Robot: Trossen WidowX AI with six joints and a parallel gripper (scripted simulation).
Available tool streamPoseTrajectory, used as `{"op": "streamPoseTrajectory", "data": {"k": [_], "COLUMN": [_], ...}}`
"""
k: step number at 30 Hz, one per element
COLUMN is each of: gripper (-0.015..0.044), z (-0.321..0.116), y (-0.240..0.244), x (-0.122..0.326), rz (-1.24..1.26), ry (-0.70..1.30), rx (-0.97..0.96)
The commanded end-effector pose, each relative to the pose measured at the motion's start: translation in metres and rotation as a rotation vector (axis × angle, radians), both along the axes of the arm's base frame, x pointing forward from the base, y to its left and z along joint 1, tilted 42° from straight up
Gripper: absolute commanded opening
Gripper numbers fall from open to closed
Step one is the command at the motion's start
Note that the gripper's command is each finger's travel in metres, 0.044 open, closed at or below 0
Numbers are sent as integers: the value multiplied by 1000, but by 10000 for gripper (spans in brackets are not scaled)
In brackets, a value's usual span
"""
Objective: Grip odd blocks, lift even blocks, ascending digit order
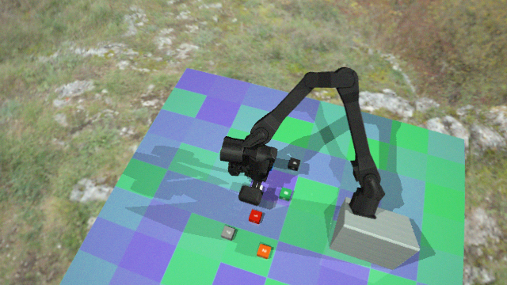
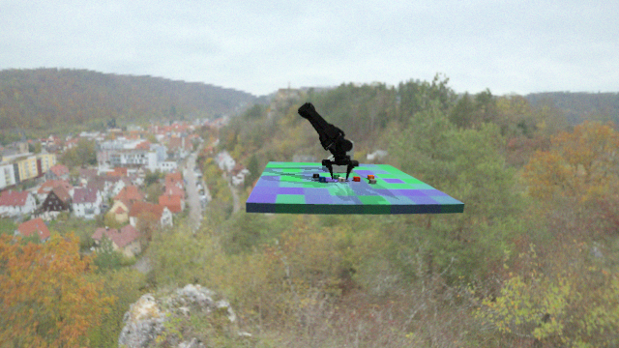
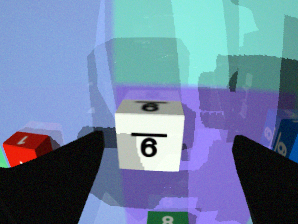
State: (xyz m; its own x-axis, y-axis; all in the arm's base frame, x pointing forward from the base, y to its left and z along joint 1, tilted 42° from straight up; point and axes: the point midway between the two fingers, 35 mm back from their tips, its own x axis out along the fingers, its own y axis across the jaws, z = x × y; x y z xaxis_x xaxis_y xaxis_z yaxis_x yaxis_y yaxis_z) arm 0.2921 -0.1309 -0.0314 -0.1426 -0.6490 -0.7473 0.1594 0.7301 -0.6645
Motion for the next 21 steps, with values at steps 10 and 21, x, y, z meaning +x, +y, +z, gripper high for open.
{"op": "streamPoseTrajectory", "data": {"k": [10,21], "gripper": [120,120], "z": [0,0], "y": [-1,-1], "x": [0,0], "rz": [4,4], "ry": [4,4], "rx": [-4,-4]}}
